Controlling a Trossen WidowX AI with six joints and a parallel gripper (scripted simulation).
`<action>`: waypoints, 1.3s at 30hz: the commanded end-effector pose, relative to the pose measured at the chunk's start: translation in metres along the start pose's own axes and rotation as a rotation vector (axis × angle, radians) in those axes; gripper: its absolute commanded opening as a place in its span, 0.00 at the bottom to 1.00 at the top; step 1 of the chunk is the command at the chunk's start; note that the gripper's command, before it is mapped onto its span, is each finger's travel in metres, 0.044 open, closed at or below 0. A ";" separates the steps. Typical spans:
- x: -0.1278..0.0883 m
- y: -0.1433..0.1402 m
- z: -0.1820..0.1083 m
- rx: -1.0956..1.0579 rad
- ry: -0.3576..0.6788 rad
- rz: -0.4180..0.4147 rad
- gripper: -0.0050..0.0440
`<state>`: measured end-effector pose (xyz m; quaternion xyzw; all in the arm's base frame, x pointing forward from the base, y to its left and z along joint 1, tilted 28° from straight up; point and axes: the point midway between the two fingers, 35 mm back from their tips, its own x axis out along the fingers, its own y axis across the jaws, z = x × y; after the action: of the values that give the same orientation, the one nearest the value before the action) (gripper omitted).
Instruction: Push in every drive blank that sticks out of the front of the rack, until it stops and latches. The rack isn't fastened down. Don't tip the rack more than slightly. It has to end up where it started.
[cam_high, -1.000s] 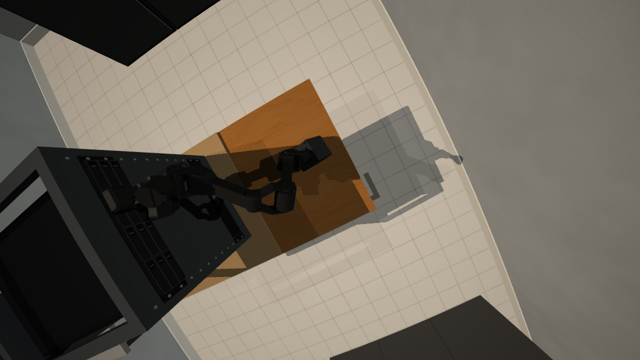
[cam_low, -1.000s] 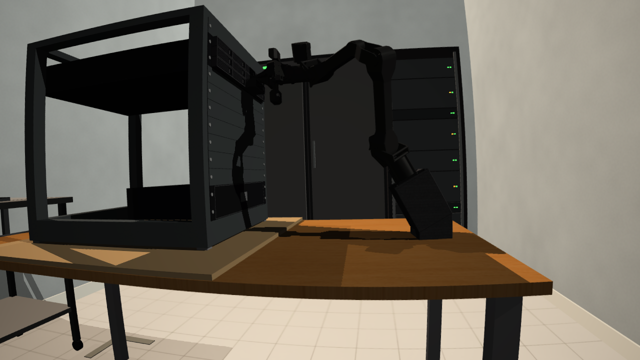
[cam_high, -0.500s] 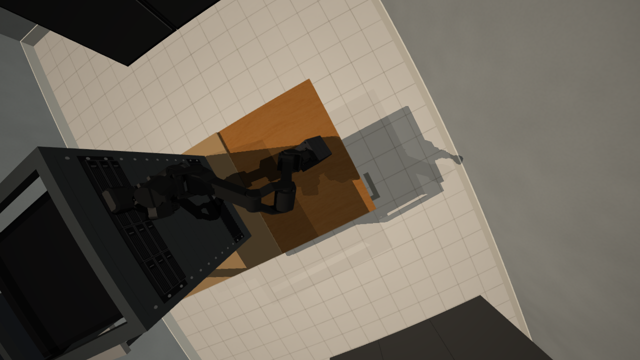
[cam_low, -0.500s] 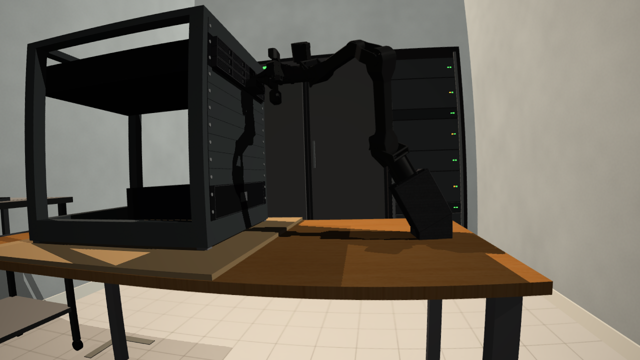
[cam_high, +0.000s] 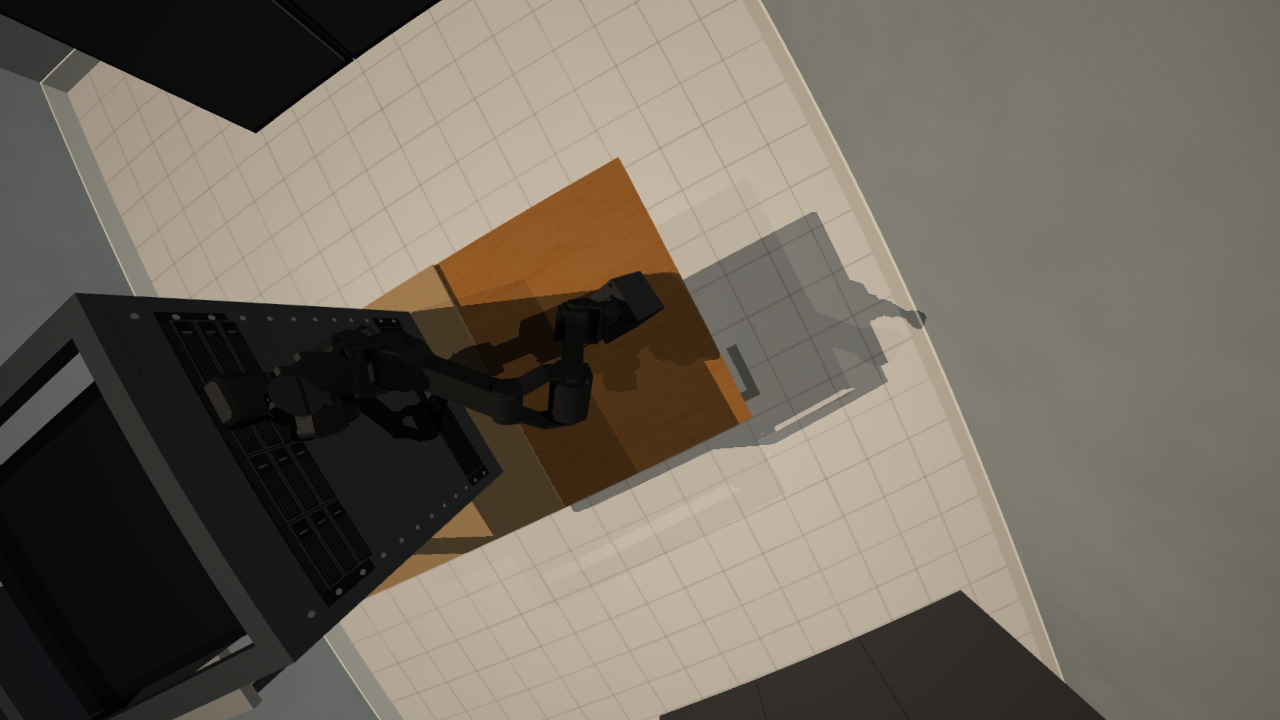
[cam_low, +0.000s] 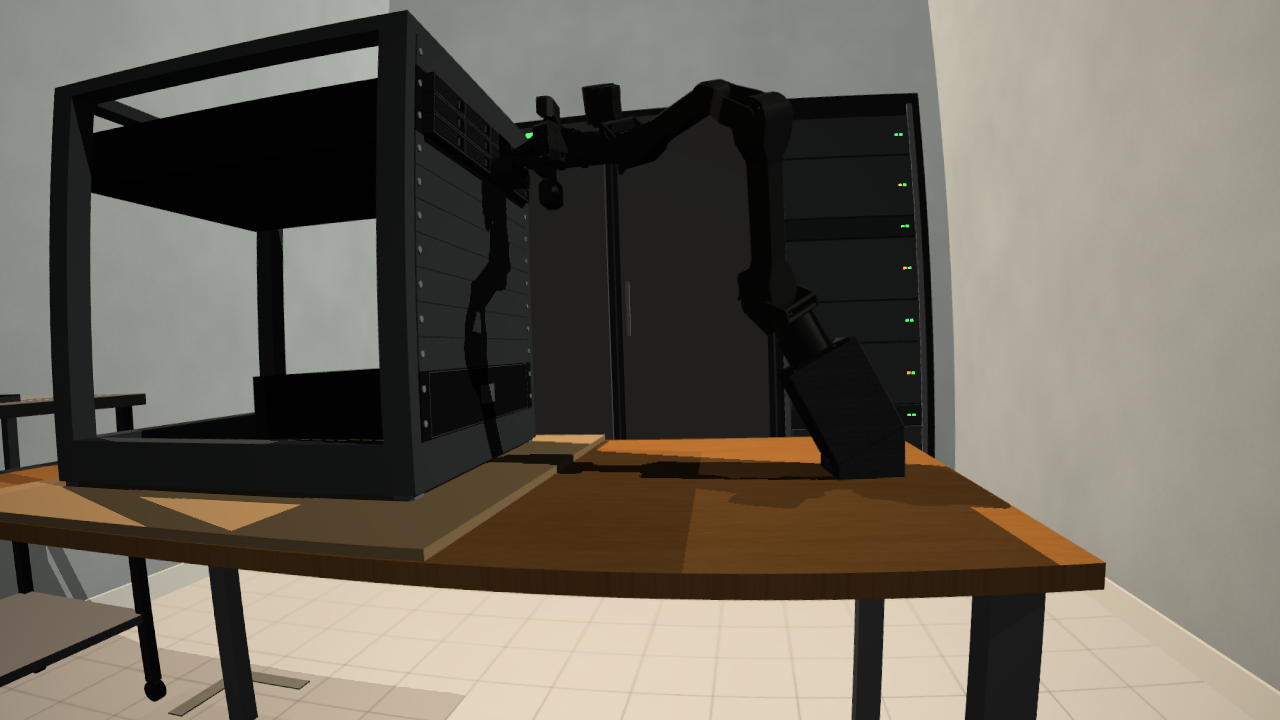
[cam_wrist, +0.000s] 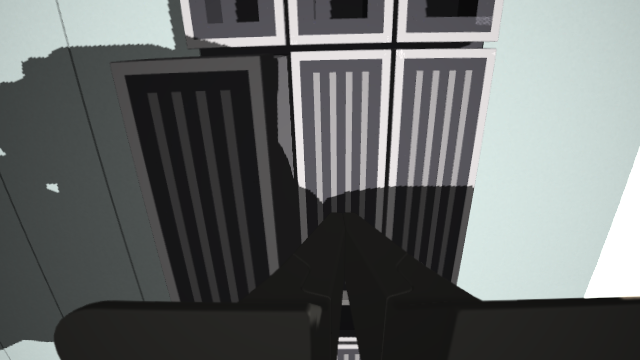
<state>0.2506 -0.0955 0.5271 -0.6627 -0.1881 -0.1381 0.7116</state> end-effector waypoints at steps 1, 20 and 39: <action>0.003 -0.010 0.004 -0.014 -0.012 -0.018 0.00; -0.043 -0.009 0.004 -0.014 -0.012 -0.018 0.00; -0.061 0.015 0.003 -0.014 -0.012 -0.018 0.00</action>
<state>0.2011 -0.0978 0.4983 -0.6646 -0.1949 -0.1406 0.7075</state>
